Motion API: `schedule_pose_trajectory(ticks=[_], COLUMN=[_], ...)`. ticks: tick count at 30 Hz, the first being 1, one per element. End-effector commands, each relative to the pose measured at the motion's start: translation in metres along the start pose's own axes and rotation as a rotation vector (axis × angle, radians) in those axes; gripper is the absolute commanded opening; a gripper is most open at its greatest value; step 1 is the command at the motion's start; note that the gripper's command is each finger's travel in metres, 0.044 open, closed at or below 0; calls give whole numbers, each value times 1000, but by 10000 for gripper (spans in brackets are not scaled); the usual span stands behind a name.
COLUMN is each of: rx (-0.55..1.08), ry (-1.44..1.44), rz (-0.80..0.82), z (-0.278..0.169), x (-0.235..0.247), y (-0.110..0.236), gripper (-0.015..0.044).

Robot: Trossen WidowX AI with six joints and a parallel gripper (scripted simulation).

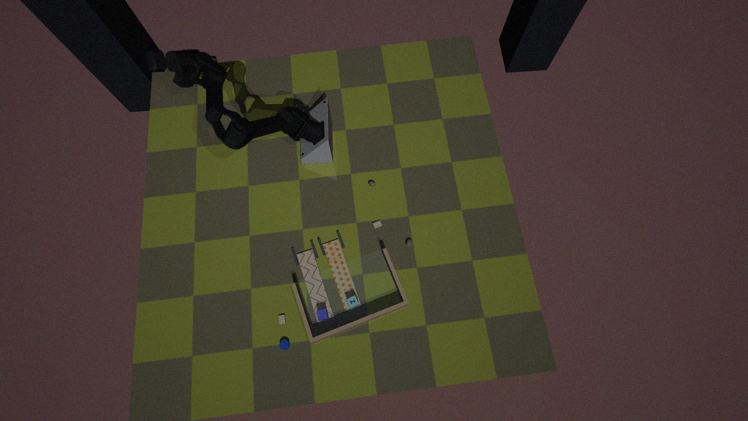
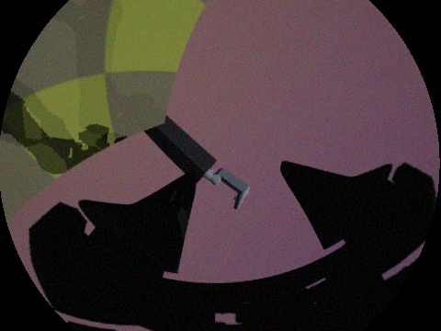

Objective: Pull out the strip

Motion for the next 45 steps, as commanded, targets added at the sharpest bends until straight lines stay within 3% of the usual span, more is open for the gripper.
schedule_pose_trajectory(ticks=[1, 14, 24, 34, 45], rx=[-4, -310, -572, -824, -1064], ry=[-9, -633, -1013, -1223, -1216], rz=[-1, 23, 212, 505, 853], z=[1, 119, 244, 361, 437], x=[0, 14, 3, -27, -58], y=[-1, -48, -37, 36, 183], gripper=[400, 400, 400, 400, 400])
Point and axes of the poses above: the point midway between the two fingers, 35 mm back from their tips, its own y axis back along the fingers, its own x axis across the jaws, z = x × y, the point moved 8 cm from there along y, back along the fingers, and after that the axes turned 1 degree about -y, right-handed, at the moved point
